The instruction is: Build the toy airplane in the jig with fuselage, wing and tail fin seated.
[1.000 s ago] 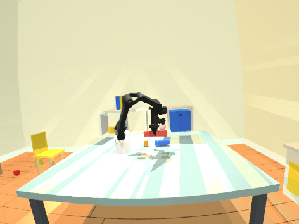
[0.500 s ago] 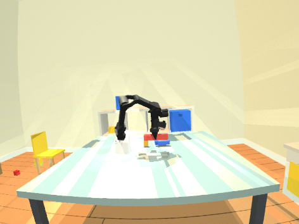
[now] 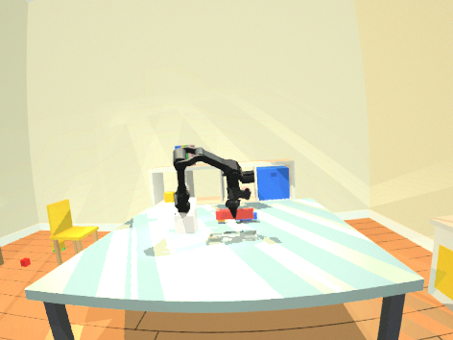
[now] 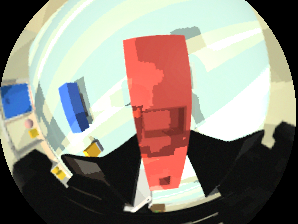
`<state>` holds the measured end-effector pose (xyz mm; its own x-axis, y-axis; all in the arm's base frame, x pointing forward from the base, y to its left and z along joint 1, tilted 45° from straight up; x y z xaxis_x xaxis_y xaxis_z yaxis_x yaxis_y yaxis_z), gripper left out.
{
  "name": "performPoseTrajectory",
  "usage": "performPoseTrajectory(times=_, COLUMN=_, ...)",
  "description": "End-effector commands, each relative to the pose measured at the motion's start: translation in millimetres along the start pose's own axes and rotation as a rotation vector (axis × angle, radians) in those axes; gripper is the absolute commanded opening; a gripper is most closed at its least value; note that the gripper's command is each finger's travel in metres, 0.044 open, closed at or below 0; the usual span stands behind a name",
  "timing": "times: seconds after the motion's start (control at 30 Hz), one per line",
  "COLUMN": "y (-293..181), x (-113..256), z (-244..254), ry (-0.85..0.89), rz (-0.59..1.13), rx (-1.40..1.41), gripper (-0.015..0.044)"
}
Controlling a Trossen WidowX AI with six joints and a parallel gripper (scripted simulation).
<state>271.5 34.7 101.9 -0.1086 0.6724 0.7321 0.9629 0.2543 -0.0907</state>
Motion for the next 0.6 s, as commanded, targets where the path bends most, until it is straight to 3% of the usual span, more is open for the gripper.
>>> performPoseTrajectory(times=0.0, y=-6, x=-5, z=-12, ry=-0.007, rz=-0.002, rx=0.01, gripper=0.0)
performPoseTrajectory(times=0.57, y=-31, x=-23, z=-53, ry=-0.037, rz=0.01, rx=0.037, gripper=0.0)
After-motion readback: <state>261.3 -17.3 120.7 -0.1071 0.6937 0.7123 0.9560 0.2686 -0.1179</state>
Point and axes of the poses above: the point midway between the two fingers, 35 mm back from their tips, its own x axis back along the fingers, its own z axis across the jaws, y = z × x, the point moved 7 cm from there along x, back along the fingers, and after that the axes turned 9 degrees about x, right-handed, at the moved point
